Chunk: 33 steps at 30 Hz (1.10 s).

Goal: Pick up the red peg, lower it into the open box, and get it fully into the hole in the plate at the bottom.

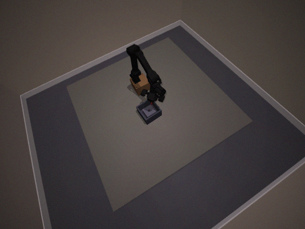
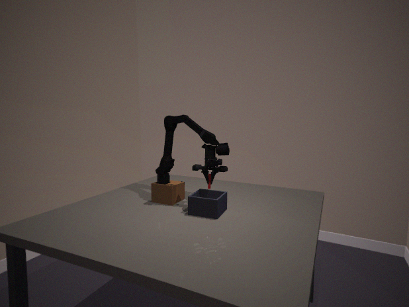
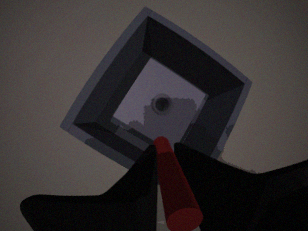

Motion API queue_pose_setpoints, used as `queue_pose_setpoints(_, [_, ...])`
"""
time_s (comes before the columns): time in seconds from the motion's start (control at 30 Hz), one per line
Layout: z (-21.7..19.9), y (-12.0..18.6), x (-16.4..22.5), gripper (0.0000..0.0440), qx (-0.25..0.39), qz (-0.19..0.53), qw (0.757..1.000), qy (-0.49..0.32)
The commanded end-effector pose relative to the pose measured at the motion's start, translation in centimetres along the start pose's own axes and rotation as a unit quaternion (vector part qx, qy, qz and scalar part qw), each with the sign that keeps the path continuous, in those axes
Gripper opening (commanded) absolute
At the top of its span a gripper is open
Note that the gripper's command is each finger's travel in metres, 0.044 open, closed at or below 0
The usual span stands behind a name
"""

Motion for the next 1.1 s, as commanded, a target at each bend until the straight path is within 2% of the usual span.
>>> queue_pose_setpoints(0.0, [-0.1, -0.5, -1.0, 0.0, -0.002, 0.006, 1.0, -0.008])
queue_pose_setpoints(0.43, [-0.8, -4.1, -2.8, 0.0007, 0.002, 0.034, 0.999, -0.032])
queue_pose_setpoints(0.5, [-0.9, -4.8, -2.8, 0.0034, 0.004, 0.038, 0.999, -0.03])
queue_pose_setpoints(0.63, [-1.1, -5.9, -2.8, 0.0124, 0.01, 0.044, 0.999, -0.021])
queue_pose_setpoints(0.8, [-1.0, -6.7, -3.2, 0.0136, 0.017, 0.05, 0.999, -0.013])
queue_pose_setpoints(1.07, [-0.4, -7.5, -5.4, 0.0273, 0.017, 0.041, 0.999, -0.002])
Point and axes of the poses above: the point midway between the two fingers, 35 mm back from their tips, its own y axis back along the fingers, its own z axis across the jaws, x = y × z, the point moved 1 cm from there along y, back along the fingers, and after that the axes turned 2 degrees about y, right-handed, at the moved point
